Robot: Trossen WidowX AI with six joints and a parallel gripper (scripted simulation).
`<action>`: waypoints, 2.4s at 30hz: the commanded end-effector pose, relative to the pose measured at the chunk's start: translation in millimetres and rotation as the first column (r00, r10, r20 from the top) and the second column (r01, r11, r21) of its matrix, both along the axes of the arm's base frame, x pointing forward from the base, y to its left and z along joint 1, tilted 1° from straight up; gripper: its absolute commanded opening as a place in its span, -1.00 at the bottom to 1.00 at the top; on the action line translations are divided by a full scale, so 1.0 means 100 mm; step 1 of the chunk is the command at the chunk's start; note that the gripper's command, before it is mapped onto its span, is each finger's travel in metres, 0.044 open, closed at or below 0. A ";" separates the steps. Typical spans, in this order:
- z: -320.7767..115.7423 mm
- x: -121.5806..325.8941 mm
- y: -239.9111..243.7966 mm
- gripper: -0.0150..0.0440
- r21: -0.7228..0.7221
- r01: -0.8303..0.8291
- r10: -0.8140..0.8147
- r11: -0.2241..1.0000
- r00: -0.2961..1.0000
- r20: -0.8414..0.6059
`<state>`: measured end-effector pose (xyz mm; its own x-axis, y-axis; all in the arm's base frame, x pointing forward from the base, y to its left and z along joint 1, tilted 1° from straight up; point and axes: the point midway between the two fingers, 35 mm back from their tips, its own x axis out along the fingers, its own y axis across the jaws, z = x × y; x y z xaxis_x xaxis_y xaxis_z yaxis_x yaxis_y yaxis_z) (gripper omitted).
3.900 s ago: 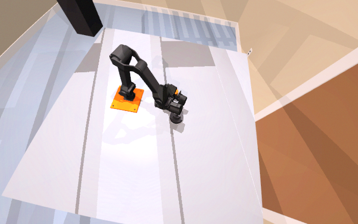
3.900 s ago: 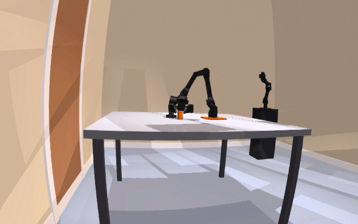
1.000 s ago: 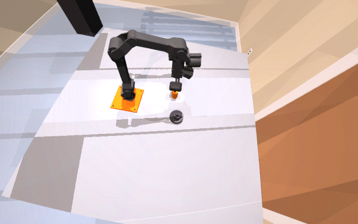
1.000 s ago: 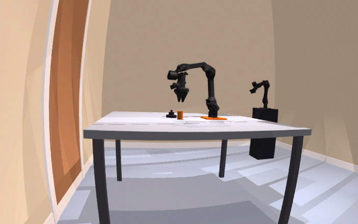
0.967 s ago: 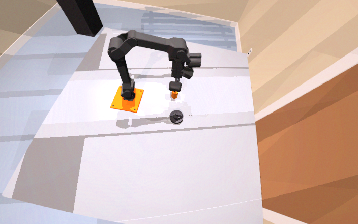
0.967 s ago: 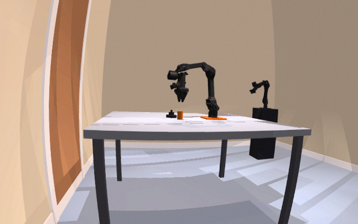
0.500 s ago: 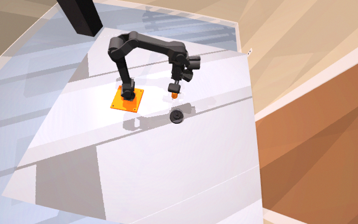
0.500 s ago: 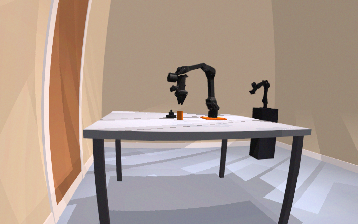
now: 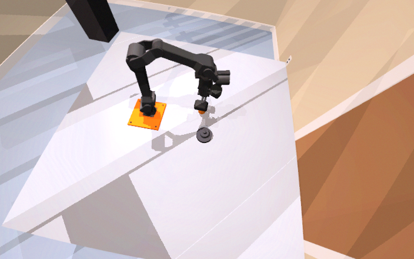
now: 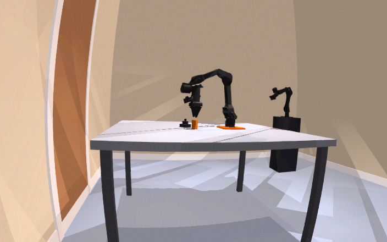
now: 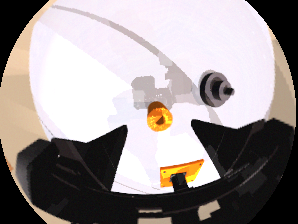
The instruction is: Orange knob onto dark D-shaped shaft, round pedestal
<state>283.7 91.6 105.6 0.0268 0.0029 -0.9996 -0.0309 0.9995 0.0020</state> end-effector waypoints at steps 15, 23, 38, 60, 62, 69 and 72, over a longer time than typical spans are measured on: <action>-0.32 0.01 -0.01 1.00 -0.007 0.005 -0.005 1.000 1.000 -0.011; -0.45 0.01 -0.01 1.00 -0.007 0.005 -0.005 1.000 1.000 -0.011; -0.69 0.00 -0.02 1.00 -0.007 0.005 -0.005 1.000 1.000 -0.012; -0.71 -0.01 -0.02 -0.05 -0.007 0.005 -0.005 1.000 1.000 -0.012; -0.70 0.00 -0.02 -0.23 -0.007 0.005 -0.005 1.000 1.000 -0.012; -0.38 0.05 0.01 -0.49 -0.007 0.005 -0.005 1.000 1.000 -0.011; -0.23 0.07 0.02 -0.49 -0.007 0.005 -0.005 1.000 1.000 -0.011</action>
